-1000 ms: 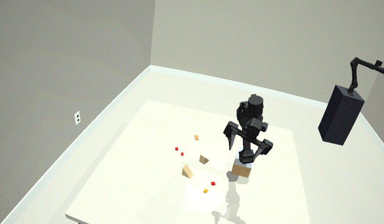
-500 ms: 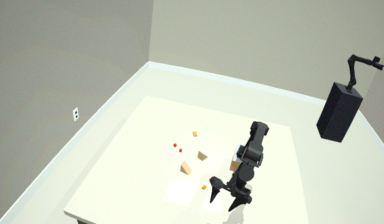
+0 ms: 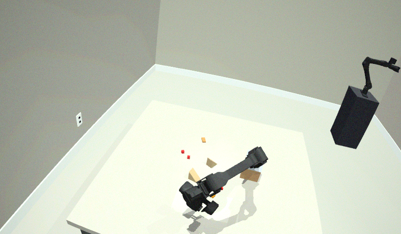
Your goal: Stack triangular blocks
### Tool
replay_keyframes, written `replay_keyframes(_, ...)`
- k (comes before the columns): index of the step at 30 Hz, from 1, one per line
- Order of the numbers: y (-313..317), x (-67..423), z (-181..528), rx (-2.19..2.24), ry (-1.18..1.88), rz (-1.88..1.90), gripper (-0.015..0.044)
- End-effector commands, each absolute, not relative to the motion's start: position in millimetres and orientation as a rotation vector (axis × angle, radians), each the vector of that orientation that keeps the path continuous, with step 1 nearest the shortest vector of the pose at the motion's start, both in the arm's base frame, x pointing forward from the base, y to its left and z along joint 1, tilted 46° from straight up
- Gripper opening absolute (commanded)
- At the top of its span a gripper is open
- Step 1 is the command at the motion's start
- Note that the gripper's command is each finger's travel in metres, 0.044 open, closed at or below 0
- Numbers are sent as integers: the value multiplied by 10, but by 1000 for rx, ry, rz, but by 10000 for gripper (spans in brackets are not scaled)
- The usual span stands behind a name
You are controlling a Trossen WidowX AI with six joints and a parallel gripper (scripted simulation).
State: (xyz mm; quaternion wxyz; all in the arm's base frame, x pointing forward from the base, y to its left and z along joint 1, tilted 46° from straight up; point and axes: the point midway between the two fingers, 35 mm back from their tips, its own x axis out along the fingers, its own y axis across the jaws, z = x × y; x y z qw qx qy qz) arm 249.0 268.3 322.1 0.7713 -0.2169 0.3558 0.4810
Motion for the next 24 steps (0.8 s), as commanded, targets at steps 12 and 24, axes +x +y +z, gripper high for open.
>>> replay_keyframes(12,1207,3493,1477,343,1610,734,440)
replay_keyframes(24,625,3575,1092,765,1744,610,440)
